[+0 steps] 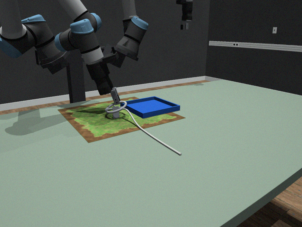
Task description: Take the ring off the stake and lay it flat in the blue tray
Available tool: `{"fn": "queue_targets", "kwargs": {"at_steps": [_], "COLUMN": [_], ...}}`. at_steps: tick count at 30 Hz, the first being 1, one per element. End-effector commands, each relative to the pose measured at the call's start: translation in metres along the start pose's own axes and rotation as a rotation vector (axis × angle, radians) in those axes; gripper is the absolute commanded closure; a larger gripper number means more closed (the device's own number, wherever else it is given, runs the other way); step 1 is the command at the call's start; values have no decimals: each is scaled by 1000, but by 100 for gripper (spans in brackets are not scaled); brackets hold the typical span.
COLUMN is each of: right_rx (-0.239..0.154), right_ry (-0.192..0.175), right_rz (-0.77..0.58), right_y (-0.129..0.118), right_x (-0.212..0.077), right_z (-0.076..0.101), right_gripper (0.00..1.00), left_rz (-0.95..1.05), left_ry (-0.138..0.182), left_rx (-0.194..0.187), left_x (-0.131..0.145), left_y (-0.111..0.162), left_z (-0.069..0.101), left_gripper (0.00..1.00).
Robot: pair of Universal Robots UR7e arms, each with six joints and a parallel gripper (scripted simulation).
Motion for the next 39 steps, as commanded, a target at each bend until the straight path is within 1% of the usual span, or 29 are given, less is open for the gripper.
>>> {"fn": "queue_targets", "kwargs": {"at_steps": [1, 7, 17, 22, 28, 34, 39], "right_rx": [1, -1, -2, -13, -11, -11, -14], "right_ry": [-3, -2, -4, -7, -8, -8, -10], "right_rz": [0, 0, 0, 1, -1, -1, 0], "right_y": [1, -7, -7, -9, -15, -15, -16], "right_x": [1, 4, 5, 3, 8, 8, 9], "right_z": [4, 5, 5, 2, 5, 5, 10], "right_gripper": [100, 100, 100, 100, 100, 100, 100], "left_rz": [4, 4, 4, 4, 4, 4, 4], "left_ry": [-1, -1, -1, -1, -1, -1, -1], "left_rx": [0, 0, 0, 0, 0, 0, 0], "left_x": [1, 1, 1, 1, 1, 1, 1], "left_y": [1, 1, 1, 1, 1, 1, 1], "left_z": [0, 0, 0, 0, 0, 0, 0], "left_gripper": [0, 0, 0, 0, 0, 0, 0]}}
Point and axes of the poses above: on each arm, the point where the finger pads meet when closed, its own z axis back along the fingers, its own x axis across the jaws, y = z × x, the point moved 10 cm from there along z, back along the fingers
